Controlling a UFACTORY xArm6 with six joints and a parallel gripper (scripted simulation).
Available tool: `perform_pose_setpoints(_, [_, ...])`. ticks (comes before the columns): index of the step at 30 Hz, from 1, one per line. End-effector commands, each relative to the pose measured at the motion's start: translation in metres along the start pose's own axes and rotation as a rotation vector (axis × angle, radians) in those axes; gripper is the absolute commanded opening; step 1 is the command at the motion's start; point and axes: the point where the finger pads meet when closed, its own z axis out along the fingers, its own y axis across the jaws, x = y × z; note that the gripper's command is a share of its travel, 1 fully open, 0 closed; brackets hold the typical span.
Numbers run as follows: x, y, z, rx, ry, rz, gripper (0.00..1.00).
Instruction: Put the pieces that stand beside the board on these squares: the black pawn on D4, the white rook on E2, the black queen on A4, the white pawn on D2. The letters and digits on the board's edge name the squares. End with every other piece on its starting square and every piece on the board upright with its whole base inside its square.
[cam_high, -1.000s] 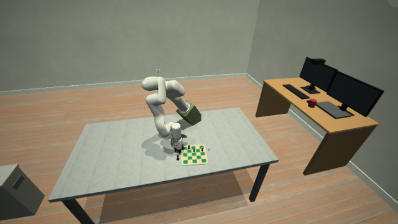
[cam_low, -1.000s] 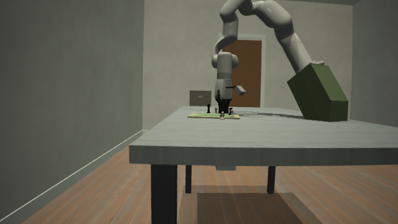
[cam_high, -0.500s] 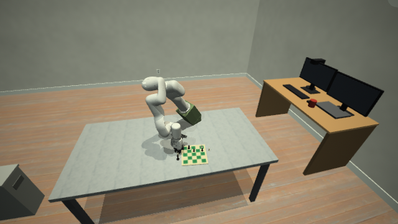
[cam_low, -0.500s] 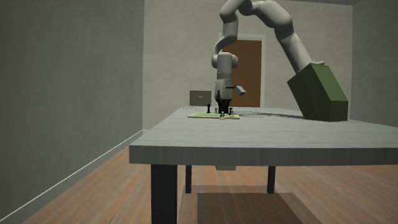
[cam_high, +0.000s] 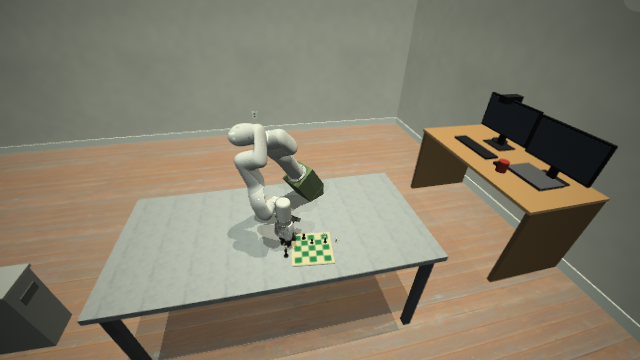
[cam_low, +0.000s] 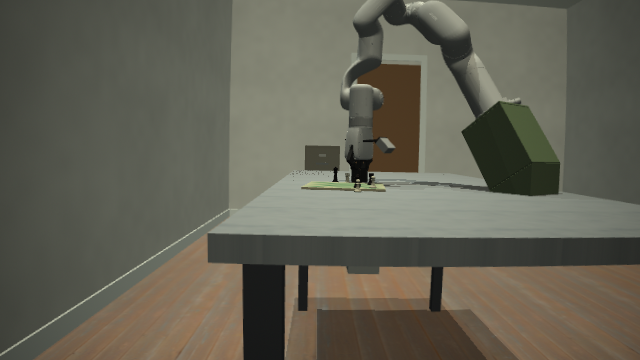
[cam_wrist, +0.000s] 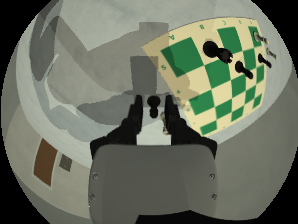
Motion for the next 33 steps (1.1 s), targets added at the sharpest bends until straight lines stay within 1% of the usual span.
perform_pose_setpoints(1, [-0.0008, 0.0005, -0.0005, -0.001, -0.002, 0.000, 0.34])
perform_pose_setpoints(4, [-0.0008, 0.0005, -0.0005, -0.001, -0.002, 0.000, 0.34])
perform_pose_setpoints(5, [-0.0008, 0.0005, -0.0005, -0.001, -0.002, 0.000, 0.00])
perform_pose_setpoints(33, [-0.0008, 0.0005, -0.0005, -0.001, -0.002, 0.000, 0.00])
